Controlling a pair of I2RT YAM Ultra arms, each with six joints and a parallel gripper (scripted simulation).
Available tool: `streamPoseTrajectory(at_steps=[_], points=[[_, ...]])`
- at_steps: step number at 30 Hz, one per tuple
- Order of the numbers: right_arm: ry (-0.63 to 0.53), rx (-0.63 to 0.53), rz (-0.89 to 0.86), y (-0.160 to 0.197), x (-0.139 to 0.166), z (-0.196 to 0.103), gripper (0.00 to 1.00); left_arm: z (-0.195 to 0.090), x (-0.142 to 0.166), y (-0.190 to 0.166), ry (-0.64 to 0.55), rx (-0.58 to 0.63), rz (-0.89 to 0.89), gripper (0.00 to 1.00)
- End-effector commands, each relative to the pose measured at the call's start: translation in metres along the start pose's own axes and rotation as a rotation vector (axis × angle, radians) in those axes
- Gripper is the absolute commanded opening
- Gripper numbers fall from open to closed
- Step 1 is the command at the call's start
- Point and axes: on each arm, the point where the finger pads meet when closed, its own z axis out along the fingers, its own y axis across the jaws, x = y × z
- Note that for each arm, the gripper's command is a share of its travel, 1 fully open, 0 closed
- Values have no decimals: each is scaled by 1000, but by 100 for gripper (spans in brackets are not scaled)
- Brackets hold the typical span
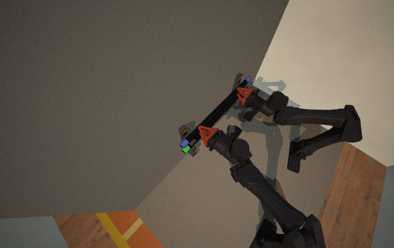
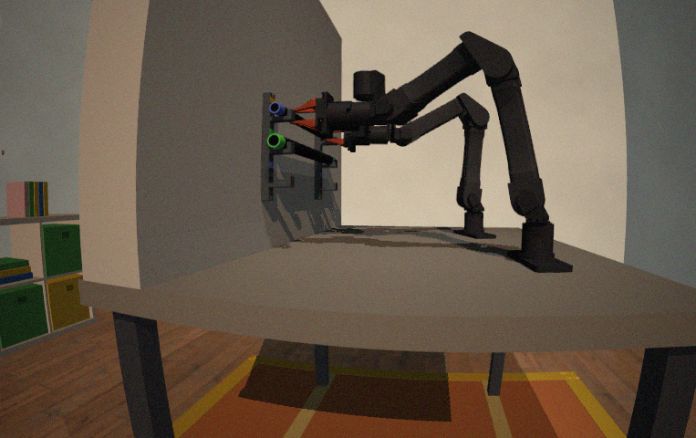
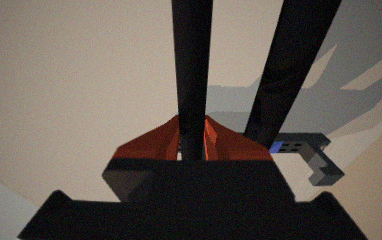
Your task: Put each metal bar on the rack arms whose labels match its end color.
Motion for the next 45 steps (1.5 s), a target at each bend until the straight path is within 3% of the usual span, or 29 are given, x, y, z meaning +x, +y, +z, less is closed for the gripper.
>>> streamPoseTrajectory(at_steps=[1, 17, 45], points=[[8, -20, -1, 0, 5, 4, 24, 4, 2, 0, 0, 10, -1, 24], [8, -19, 0, 0, 5, 4, 0, 4, 2, 0, 0, 10, -1, 0], [8, -19, 0, 0, 5, 7, 0, 7, 2, 0, 0, 10, -1, 0]])
